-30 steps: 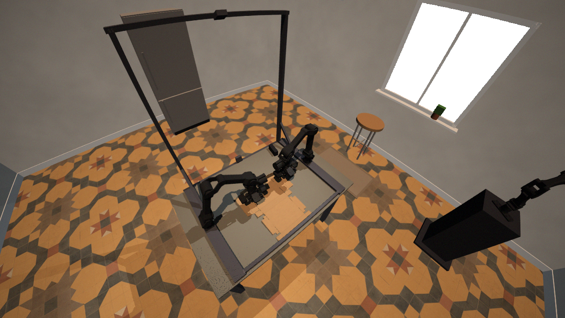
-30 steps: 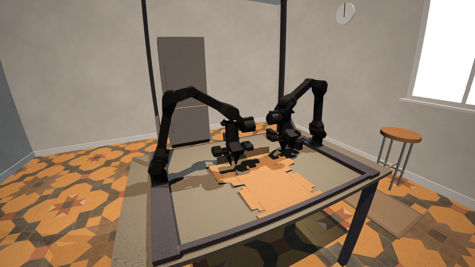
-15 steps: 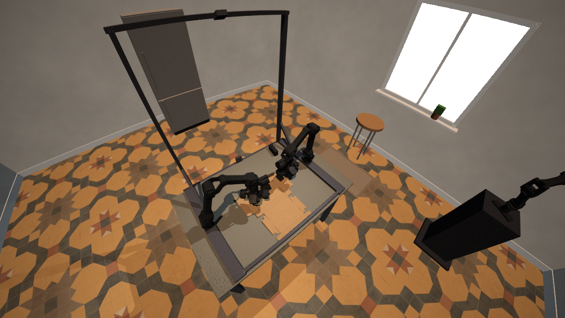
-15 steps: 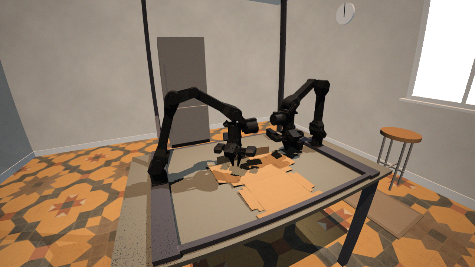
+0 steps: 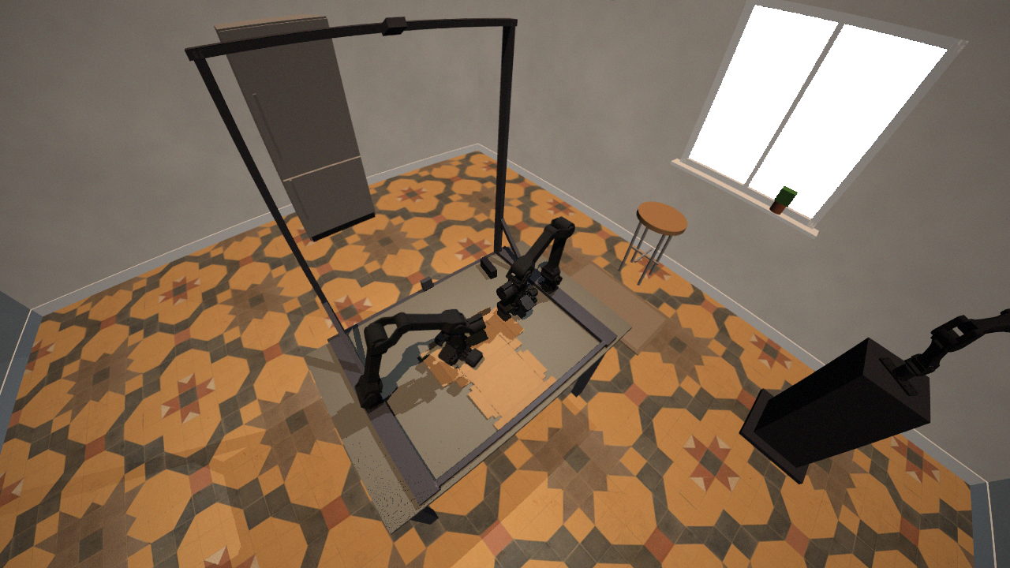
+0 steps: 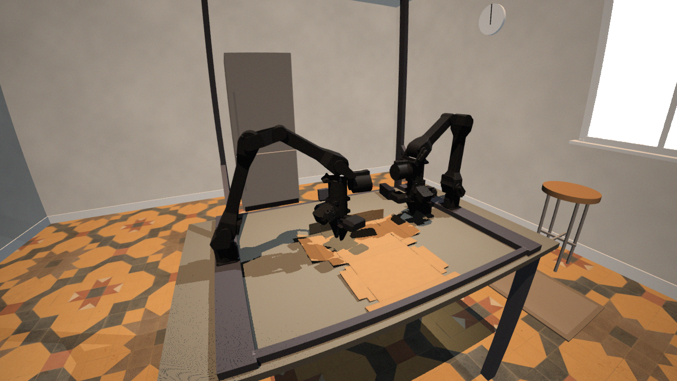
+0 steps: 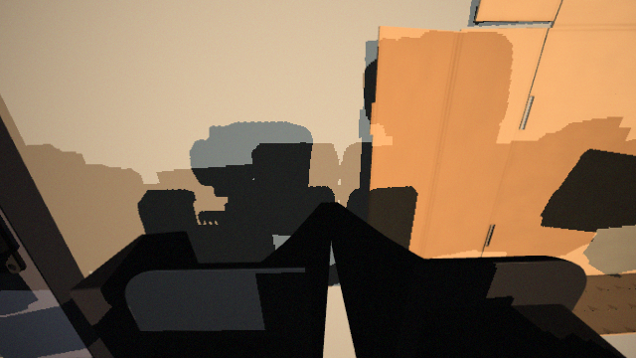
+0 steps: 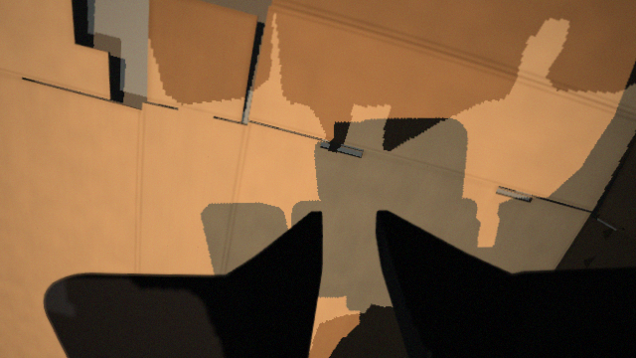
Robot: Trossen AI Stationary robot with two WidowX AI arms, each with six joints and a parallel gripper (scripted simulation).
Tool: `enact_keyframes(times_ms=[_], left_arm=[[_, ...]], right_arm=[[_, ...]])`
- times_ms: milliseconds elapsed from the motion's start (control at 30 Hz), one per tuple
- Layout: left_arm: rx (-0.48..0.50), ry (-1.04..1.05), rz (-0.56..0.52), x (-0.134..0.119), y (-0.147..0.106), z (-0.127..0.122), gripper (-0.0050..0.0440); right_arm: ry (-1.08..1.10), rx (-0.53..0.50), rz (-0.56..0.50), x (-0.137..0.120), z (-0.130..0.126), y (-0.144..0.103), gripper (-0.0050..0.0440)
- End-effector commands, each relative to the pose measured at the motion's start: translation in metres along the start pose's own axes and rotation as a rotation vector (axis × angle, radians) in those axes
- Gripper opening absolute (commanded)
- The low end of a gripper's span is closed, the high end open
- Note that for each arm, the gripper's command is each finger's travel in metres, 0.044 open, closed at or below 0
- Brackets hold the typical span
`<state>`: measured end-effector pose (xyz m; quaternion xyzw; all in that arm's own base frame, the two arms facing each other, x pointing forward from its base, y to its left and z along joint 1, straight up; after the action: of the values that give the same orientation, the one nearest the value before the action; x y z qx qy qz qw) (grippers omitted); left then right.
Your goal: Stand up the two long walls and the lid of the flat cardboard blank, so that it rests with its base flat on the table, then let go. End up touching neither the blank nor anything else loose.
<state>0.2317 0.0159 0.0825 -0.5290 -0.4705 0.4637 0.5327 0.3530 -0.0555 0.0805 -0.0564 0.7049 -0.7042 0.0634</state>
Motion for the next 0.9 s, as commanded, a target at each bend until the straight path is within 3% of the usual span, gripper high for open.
enact_keyframes(times_ms=[0, 400, 533, 867], left_arm=[[-0.012, -0.001, 0.004, -0.002, 0.001, 0.008, 0.0], [-0.012, -0.002, 0.004, -0.002, 0.002, 0.01, 0.0], [-0.012, -0.002, 0.004, -0.002, 0.002, 0.01, 0.0], [-0.012, -0.002, 0.004, -0.002, 0.002, 0.01, 0.0]], right_arm=[[0.226, 0.008, 0.012, -0.005, 0.005, -0.004, 0.0098], [0.288, 0.007, 0.012, -0.005, 0.006, -0.003, 0.0098], [0.288, 0.007, 0.012, -0.005, 0.007, 0.014, 0.0098], [0.288, 0.007, 0.012, -0.005, 0.006, 0.015, 0.0098]])
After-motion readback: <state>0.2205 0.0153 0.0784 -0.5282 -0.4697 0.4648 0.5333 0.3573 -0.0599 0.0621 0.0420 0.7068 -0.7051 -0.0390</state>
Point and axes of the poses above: on each arm, the point midway between the two fingers, 35 mm back from their tips, its own y axis out along the fingers, its own z axis across the jaws, x = y × z, the point moved 3 cm from there along -y, back along the fingers, and after that the axes turned 7 degrees about y, right-handed, at the moved point
